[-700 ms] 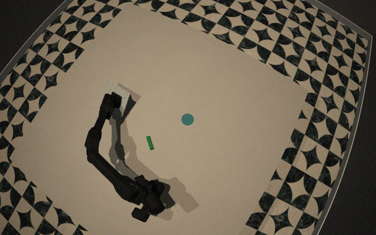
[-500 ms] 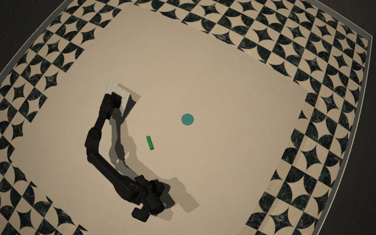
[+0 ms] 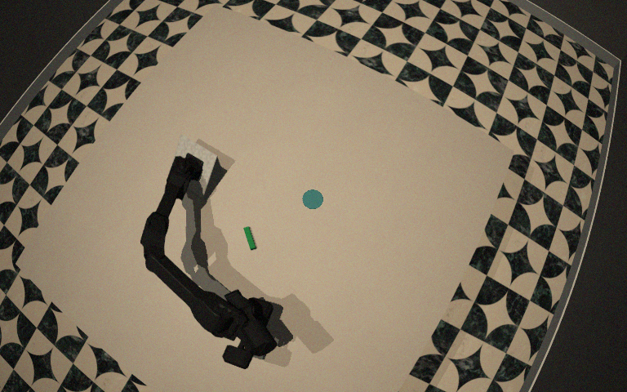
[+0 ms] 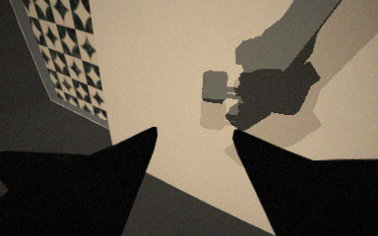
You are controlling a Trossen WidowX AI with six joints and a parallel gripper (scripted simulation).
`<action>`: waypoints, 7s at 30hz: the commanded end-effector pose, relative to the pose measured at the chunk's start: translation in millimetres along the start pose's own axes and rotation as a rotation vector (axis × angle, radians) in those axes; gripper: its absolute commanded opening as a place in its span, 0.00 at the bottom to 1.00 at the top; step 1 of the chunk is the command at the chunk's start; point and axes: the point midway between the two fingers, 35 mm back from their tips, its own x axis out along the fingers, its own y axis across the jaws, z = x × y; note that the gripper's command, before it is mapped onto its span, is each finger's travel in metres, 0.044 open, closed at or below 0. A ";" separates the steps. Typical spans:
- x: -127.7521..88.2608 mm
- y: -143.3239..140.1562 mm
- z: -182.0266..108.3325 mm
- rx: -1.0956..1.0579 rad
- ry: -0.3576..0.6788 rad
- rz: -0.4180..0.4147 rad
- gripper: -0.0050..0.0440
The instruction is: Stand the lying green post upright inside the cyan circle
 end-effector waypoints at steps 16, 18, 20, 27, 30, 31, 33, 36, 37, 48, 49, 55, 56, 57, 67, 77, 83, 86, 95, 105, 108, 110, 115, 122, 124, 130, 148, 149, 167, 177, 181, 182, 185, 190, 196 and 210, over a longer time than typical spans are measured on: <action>-31.4 -174.5 29.9 -1.298 0.153 -0.212 0.58; -35.0 -195.5 41.5 -1.436 0.174 -0.230 0.58; -38.2 -215.7 54.8 -1.578 0.197 -0.248 0.58; -45.6 -271.1 104.3 -2.100 0.295 -0.316 0.58; -46.1 -275.5 109.3 -2.173 0.311 -0.325 0.58; -46.3 -277.1 111.2 -2.201 0.317 -0.329 0.58; -46.3 -277.3 111.3 -2.203 0.317 -0.329 0.58; -46.3 -277.3 111.3 -2.203 0.317 -0.329 0.58; -44.4 -278.0 111.4 -2.203 0.317 -0.329 0.58; -10.0 -290.4 116.0 -2.203 0.317 -0.329 0.58; -8.3 -291.0 116.2 -2.203 0.317 -0.329 0.58; 0.4 -294.2 117.5 -2.203 0.317 -0.329 0.58; 1.9 -294.7 117.6 -2.203 0.317 -0.329 0.58; 3.4 -295.3 117.7 -2.203 0.318 -0.329 0.58; 15.6 -299.8 119.0 -2.203 0.318 -0.329 0.58; 27.0 -303.8 121.0 -2.203 0.317 -0.329 0.58; 27.0 -303.8 121.0 -2.203 0.317 -0.329 0.53; 27.0 -303.8 121.0 -2.203 0.317 -0.329 0.38; 27.0 -303.8 121.0 -2.203 0.317 -0.329 0.27; 27.0 -303.8 121.0 -2.203 0.317 -0.329 0.15; 23.1 -302.6 119.3 -2.202 0.319 -0.329 0.15; 17.4 -300.9 117.0 -2.202 0.322 -0.329 0.15; 8.5 -298.1 113.9 -2.202 0.326 -0.329 0.15; -12.6 -291.1 108.3 -2.201 0.331 -0.330 0.15; -18.7 -289.1 107.2 -2.201 0.331 -0.330 0.15; -37.0 -282.5 104.7 -2.201 0.331 -0.330 0.15; -82.6 -264.4 105.4 -2.203 0.319 -0.329 0.15; -82.6 -264.4 105.4 -2.203 0.319 -0.329 0.15; -98.3 -281.6 82.4 -2.431 0.408 -0.324 0.15; -109.3 -302.7 61.1 -2.661 0.497 -0.304 0.15; -112.8 -309.5 53.8 -2.751 0.521 -0.287 0.15; -112.8 -309.5 53.8 -2.751 0.521 -0.287 0.15; -114.9 -313.8 49.3 -2.807 0.535 -0.275 0.15; -120.1 -325.2 38.6 -2.947 0.570 -0.244 0.15; -126.2 -339.9 26.8 -3.112 0.612 -0.203 0.15; -137.8 -371.9 6.7 -3.435 0.692 -0.109 0.15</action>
